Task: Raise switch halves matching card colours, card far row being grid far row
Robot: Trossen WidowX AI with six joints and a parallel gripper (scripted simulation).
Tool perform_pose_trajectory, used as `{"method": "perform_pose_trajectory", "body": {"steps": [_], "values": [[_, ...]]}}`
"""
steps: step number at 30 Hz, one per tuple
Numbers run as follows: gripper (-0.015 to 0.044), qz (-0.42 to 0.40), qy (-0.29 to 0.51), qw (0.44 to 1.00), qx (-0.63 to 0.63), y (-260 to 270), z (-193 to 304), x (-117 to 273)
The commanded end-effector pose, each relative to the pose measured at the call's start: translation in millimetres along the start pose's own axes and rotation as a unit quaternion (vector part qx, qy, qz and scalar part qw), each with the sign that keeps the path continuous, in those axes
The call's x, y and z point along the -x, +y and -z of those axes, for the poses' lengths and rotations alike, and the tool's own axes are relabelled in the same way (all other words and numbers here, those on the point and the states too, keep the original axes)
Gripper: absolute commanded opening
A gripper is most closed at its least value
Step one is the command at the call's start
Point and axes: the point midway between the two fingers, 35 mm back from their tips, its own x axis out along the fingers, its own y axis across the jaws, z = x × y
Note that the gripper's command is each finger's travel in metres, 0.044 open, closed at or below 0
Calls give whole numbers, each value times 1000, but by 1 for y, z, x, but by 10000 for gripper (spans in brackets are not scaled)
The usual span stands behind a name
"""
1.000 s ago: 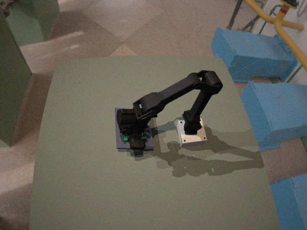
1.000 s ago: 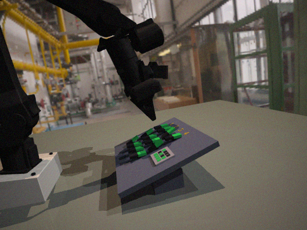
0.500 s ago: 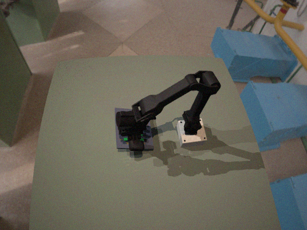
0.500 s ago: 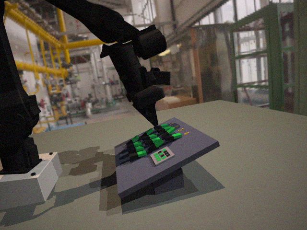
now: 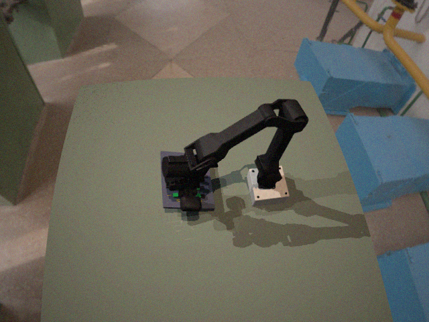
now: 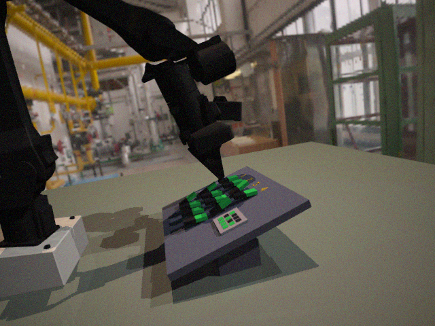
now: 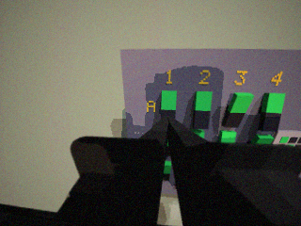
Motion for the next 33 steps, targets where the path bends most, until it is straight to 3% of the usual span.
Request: {"method": "perform_pose_trajectory", "body": {"steps": [1,33], "values": [[0,1,0,1000,-1,0,0,-1],[0,1,0,1000,-1,0,0,-5]]}}
